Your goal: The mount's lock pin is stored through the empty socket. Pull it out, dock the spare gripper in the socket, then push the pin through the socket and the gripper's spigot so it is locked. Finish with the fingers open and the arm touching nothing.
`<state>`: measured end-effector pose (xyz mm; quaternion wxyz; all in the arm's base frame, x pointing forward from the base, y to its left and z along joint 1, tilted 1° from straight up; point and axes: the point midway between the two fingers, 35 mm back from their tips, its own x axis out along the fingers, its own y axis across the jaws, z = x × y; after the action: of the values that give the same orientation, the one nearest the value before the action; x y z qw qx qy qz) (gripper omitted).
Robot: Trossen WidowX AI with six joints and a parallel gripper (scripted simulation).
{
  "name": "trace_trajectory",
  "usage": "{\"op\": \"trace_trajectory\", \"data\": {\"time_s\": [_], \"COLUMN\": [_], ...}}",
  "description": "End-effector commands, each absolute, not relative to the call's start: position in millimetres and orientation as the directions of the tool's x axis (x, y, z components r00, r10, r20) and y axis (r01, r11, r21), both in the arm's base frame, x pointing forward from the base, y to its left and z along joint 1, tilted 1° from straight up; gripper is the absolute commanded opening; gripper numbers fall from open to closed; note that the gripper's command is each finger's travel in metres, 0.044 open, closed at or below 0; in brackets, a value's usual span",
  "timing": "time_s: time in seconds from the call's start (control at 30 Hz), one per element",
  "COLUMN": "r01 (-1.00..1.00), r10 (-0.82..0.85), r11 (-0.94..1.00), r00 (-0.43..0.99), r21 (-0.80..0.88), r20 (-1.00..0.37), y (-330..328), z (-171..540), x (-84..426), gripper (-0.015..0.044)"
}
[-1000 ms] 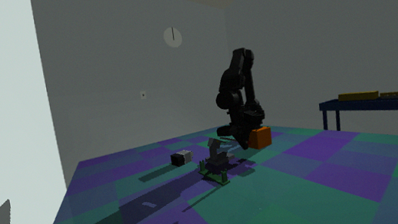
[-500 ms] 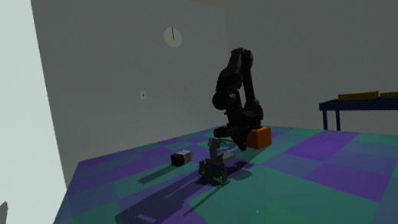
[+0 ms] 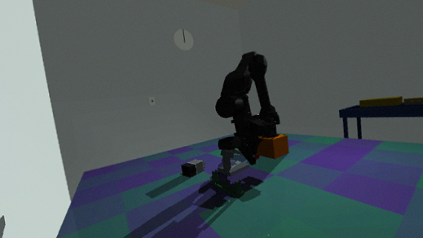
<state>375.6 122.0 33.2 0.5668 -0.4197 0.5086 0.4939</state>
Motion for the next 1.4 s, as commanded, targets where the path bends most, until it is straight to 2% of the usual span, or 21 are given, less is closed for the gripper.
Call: {"op": "trace_trajectory", "data": {"time_s": [0.0, 0.43, 1.37], "r01": [-0.987, -0.988, -0.988], "r10": [0.134, 0.133, 0.138], "r11": [0.157, 0.155, 0.155], "r00": [-0.004, -0.004, 0.016], "r21": [0.025, 0.025, 0.005], "r20": [-0.991, -0.991, -0.99], "y": [123.0, 125.8, 126.0], "z": [33.8, 34.5, -2.3], "x": [386.5, 418.8, 419.3], "gripper": [0.0, 0.0, 0.0]}}
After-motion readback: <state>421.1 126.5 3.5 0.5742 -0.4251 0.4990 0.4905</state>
